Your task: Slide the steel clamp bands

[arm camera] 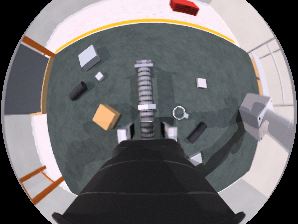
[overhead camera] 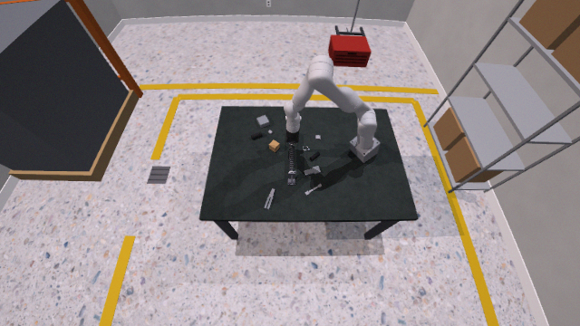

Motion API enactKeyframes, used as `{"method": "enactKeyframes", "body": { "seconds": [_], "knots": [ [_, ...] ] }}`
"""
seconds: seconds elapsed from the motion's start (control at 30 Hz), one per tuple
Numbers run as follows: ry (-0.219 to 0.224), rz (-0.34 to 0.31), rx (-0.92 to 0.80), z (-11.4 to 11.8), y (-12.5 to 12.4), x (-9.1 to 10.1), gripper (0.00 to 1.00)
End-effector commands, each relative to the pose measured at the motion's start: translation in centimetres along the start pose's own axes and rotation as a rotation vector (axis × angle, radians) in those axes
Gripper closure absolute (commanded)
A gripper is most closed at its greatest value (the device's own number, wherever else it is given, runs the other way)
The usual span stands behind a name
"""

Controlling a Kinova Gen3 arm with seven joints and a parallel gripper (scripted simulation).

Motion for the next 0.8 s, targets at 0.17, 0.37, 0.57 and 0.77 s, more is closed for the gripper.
{"method": "enactKeyframes", "body": {
  "seconds": [0.17, 0.37, 0.57, 0.77],
  "knots": [
    [-0.001, -0.004, 0.019, -1.3, 4.7, 0.1, 0.00],
    [-0.001, -0.004, 0.019, -1.7, 6.6, 0.1, 0.00],
    [-0.001, -0.004, 0.019, -2.3, 9.3, 0.1, 0.00],
    [-0.001, -0.004, 0.019, -2.9, 11.9, 0.1, 0.00]
  ]
}}
Point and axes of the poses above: the point where the finger pads meet when closed, its own x axis back along the fingers, its own z axis across the jaws, y = z × x, the point moved 7 cm from there along x, back along the fingers, and after that the axes turned 14 degrees about x, right-handed, at the moved point
